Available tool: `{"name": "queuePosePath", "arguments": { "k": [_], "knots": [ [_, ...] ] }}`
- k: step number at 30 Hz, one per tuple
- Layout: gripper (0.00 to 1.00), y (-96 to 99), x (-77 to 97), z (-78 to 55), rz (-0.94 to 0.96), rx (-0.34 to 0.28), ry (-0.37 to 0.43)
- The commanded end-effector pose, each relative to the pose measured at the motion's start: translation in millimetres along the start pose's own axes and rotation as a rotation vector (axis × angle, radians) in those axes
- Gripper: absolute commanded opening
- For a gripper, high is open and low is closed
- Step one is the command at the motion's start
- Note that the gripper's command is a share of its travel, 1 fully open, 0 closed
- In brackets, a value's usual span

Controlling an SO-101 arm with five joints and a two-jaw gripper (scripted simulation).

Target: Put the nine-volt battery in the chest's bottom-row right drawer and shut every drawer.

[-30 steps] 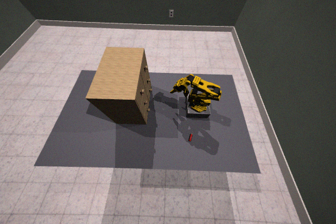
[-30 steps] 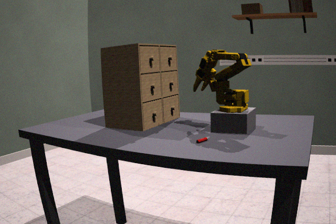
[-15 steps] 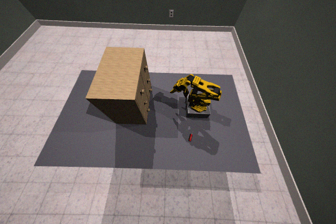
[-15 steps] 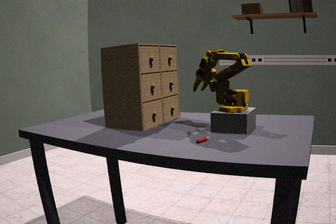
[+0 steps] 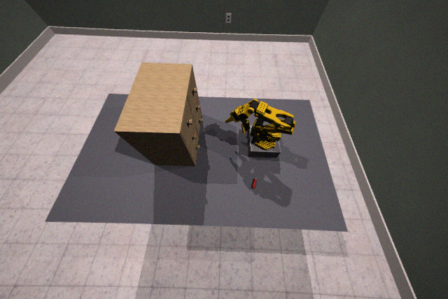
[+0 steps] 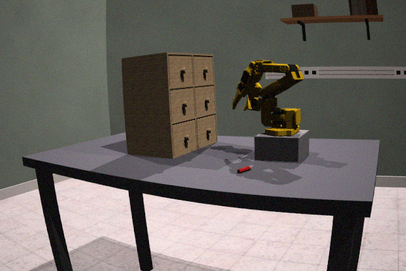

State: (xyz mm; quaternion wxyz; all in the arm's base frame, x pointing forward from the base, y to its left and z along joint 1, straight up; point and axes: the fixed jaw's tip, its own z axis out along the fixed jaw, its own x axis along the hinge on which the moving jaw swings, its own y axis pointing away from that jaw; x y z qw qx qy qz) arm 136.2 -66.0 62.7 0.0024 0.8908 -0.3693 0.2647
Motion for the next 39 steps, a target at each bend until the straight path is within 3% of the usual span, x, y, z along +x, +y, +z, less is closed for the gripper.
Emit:
{"name": "queuePosePath", "arguments": {
  "k": [1, 39],
  "knots": [
    [0.21, 2.2, -5.1, 1.9, 0.078, -0.009, -0.018],
    [0.21, 3.2, -9.2, 1.8, 0.933, -0.025, -0.002]
  ]
}}
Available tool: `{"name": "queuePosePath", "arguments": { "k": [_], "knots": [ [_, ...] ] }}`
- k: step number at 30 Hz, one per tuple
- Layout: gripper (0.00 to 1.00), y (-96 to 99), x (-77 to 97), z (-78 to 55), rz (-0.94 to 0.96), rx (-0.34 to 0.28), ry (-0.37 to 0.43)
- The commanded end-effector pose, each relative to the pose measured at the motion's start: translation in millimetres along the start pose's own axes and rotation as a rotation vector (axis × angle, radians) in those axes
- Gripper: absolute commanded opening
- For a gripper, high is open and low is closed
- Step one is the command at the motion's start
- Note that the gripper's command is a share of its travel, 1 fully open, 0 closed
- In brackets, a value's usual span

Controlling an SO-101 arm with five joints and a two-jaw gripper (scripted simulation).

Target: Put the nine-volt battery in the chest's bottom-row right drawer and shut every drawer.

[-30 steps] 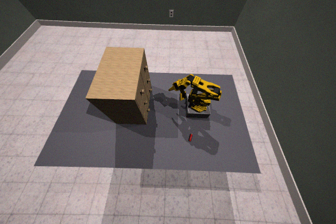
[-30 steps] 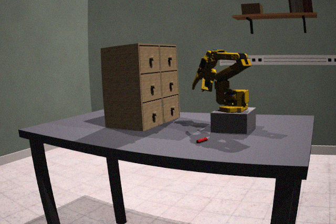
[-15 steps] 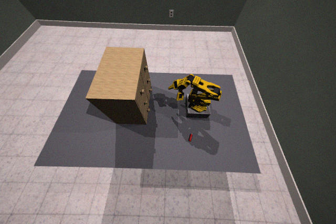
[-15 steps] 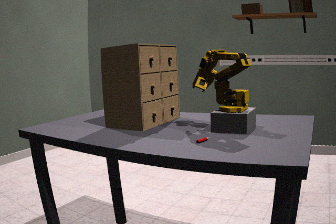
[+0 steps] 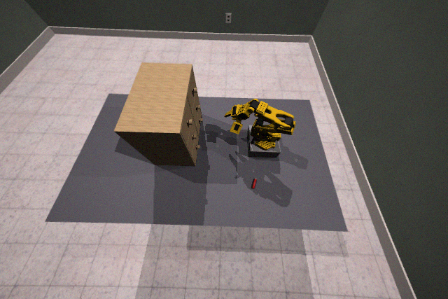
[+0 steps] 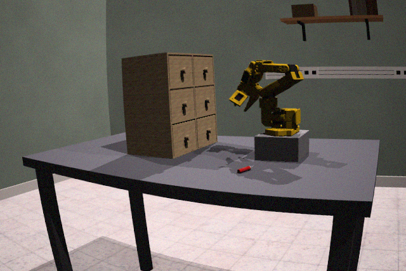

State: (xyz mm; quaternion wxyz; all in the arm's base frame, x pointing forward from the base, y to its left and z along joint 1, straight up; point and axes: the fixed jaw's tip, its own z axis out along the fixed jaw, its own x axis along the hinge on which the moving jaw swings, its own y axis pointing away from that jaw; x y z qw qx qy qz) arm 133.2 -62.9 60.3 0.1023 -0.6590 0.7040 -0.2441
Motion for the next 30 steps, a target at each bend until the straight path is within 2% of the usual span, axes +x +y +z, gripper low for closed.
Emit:
{"name": "queuePosePath", "arguments": {
  "k": [1, 30],
  "knots": [
    [0.21, 5.2, -0.7, 1.8, 0.110, -0.020, 0.000],
    [0.21, 4.4, -2.3, 1.8, 0.739, -0.019, 0.017]
  ]
}}
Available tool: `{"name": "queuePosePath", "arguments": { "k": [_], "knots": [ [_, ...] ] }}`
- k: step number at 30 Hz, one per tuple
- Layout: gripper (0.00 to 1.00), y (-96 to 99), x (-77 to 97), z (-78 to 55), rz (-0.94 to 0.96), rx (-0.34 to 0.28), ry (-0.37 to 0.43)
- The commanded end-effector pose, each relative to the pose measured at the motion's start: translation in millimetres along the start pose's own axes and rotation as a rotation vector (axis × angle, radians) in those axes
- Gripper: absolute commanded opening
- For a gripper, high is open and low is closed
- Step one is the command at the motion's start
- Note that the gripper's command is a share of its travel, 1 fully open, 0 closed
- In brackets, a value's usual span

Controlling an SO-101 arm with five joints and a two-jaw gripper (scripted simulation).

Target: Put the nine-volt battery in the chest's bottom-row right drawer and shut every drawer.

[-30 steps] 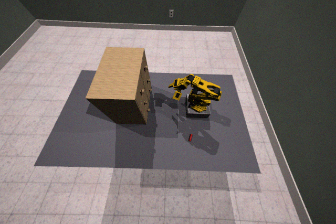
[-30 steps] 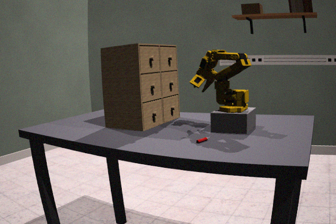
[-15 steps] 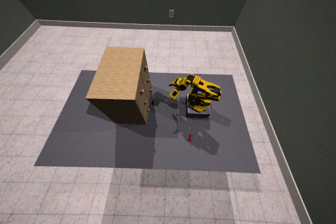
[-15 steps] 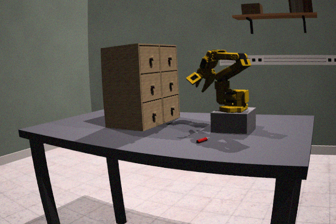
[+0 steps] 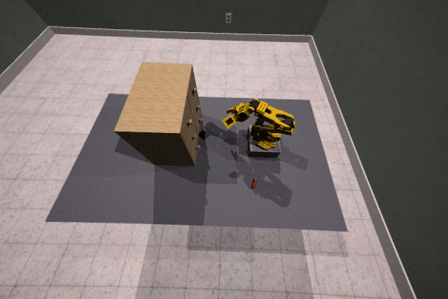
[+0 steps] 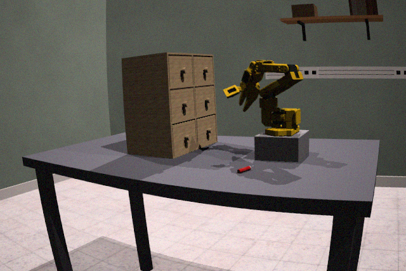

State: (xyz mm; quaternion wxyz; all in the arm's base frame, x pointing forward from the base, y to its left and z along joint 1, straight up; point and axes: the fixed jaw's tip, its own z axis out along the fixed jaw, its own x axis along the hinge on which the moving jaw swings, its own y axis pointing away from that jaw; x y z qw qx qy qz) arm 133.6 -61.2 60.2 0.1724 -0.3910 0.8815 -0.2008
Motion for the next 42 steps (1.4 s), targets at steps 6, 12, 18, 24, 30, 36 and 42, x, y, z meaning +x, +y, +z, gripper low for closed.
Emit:
{"name": "queuePosePath", "arguments": {
  "k": [6, 12, 18, 24, 30, 36, 42],
  "knots": [
    [0.21, 3.6, 2.0, 1.9, 0.223, -0.015, 0.014],
    [0.21, 3.1, 1.6, 1.9, 0.374, -0.012, 0.018],
    [0.21, 2.6, 1.3, 1.9, 0.475, -0.011, 0.020],
    [0.21, 1.8, 1.0, 1.9, 0.626, -0.008, 0.023],
    [0.21, 0.9, 0.8, 2.0, 0.776, -0.005, 0.025],
    [0.21, 0.2, 0.7, 2.0, 0.877, -0.002, 0.027],
    [0.21, -1.0, 0.7, 2.0, 1.028, 0.002, 0.029]
  ]
}}
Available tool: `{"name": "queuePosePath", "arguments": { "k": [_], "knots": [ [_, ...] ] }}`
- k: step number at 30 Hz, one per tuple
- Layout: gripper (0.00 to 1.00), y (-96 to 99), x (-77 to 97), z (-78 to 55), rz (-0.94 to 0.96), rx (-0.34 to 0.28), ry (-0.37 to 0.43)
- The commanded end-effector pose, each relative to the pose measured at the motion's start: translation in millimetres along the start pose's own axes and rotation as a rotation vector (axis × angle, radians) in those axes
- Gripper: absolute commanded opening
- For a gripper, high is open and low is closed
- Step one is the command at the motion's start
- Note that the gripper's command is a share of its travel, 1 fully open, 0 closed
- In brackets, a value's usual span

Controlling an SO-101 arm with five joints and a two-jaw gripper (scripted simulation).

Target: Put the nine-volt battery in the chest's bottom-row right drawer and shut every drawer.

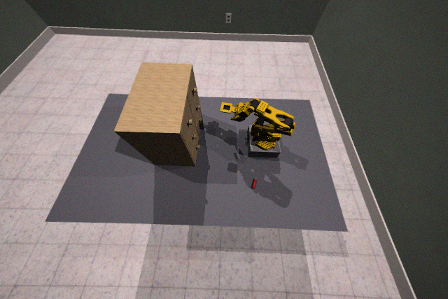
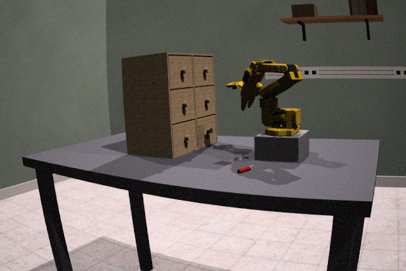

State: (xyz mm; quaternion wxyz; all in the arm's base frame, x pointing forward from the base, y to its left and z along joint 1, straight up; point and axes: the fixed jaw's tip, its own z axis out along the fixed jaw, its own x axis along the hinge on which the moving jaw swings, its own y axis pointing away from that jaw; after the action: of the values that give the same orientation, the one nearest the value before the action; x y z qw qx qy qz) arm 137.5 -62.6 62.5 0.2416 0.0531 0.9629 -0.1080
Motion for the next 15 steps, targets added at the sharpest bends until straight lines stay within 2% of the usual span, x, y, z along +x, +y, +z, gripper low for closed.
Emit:
{"name": "queuePosePath", "arguments": {
  "k": [1, 12, 15],
  "knots": [
    [0.21, -0.1, 4.1, 2.0, 0.112, 0.000, 0.020],
    [0.21, -1.6, 2.7, 2.0, 0.336, 0.005, 0.020],
    [0.21, -1.6, 2.7, 2.0, 0.336, 0.005, 0.020]
  ]
}}
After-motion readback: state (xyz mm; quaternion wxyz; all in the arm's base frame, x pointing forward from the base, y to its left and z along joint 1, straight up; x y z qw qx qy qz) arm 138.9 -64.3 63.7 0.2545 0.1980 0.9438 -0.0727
